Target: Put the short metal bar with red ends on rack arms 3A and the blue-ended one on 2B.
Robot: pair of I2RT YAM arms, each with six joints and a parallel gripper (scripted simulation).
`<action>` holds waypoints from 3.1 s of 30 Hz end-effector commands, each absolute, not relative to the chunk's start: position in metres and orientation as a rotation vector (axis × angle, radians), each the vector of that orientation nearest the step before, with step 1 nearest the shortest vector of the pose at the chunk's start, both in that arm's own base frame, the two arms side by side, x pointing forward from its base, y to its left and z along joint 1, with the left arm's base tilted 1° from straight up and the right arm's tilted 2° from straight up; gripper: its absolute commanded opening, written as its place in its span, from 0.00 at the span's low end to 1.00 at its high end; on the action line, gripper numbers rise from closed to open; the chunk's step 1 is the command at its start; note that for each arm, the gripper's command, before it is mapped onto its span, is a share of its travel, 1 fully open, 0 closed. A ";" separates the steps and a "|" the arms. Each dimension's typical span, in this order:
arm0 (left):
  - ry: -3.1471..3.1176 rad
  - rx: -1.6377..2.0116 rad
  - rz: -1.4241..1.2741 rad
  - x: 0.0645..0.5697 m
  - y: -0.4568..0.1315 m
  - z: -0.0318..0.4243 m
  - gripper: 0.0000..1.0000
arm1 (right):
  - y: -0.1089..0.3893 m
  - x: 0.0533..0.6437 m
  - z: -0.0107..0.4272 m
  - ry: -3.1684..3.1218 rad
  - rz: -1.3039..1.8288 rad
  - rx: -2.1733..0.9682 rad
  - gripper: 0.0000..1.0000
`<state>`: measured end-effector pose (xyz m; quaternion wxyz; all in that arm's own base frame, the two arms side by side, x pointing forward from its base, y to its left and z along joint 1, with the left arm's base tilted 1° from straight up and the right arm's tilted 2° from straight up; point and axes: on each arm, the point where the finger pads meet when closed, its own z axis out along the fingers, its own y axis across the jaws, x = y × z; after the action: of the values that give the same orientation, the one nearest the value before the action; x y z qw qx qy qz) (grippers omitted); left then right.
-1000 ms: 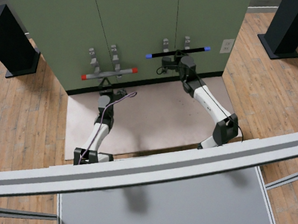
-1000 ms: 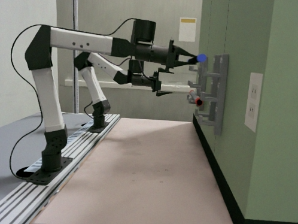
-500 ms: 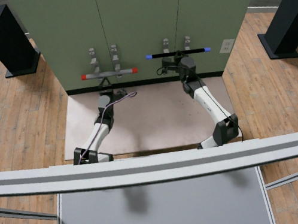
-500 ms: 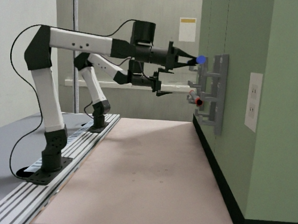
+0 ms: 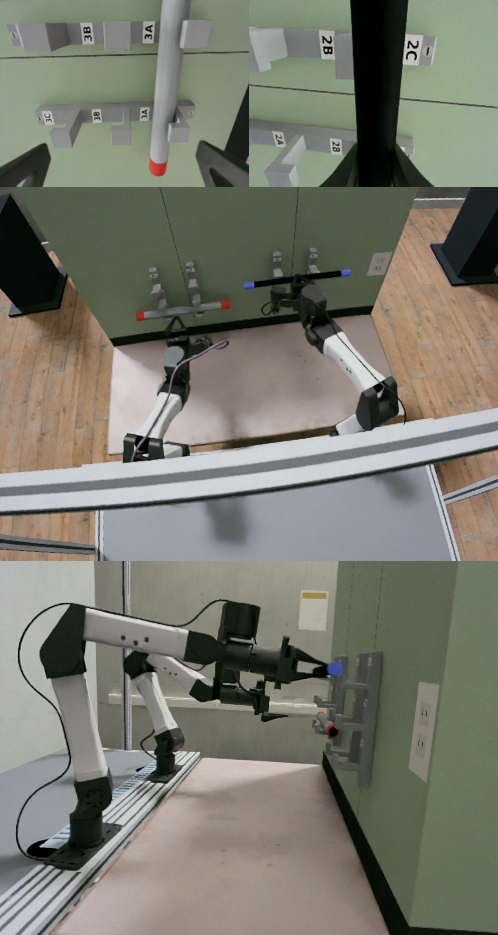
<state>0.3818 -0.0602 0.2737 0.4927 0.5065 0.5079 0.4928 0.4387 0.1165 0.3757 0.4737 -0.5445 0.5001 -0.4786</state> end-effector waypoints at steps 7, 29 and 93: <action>1.218 1.197 1.204 0.381 -0.061 0.290 1.00 | 0.112 0.428 0.406 1.159 -1.200 -1.215 0.00; 1.218 1.197 1.204 0.381 -0.061 0.290 1.00 | 0.110 0.428 0.389 1.159 -1.200 -1.215 0.00; 1.218 1.197 1.204 0.381 -0.061 0.290 1.00 | 0.106 0.432 0.349 1.159 -1.200 -1.215 0.00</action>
<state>0.3818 -0.0602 0.2737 0.4927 0.5065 0.5079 0.4928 0.4373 0.1080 0.3196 0.4777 -0.5368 0.5004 -0.4829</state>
